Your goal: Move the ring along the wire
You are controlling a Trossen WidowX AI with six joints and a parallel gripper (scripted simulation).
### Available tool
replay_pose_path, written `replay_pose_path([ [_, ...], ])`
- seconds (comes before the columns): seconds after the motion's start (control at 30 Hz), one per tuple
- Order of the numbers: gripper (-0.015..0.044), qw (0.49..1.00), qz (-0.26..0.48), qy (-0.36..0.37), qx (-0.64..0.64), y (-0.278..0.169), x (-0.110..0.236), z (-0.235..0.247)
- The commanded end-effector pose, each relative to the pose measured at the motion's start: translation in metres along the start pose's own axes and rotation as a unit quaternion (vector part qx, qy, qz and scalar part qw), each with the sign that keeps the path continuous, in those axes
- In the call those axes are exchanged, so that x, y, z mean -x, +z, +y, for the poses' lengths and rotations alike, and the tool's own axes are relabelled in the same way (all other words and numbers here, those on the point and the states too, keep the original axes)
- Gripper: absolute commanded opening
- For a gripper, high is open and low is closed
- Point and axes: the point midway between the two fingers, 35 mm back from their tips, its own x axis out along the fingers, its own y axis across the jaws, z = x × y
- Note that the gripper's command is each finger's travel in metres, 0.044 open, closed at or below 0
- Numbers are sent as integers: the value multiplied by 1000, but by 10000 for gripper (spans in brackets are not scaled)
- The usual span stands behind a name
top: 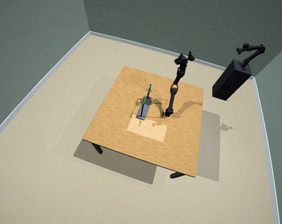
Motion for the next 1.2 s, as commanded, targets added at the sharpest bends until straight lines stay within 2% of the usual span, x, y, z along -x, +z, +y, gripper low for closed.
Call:
replay_pose_path([
  [0.0,374,1000,2,0,4,-2,0,0],
  [0.27,164,985,71,8,155,-78,11,6],
  [0.5,160,948,138,1,288,-143,27,-17],
  [0.73,160,891,202,-20,406,-190,50,-62],
  [0.97,160,820,265,-52,504,-217,78,-121],
  [1.17,160,753,315,-89,571,-221,108,-176],
])
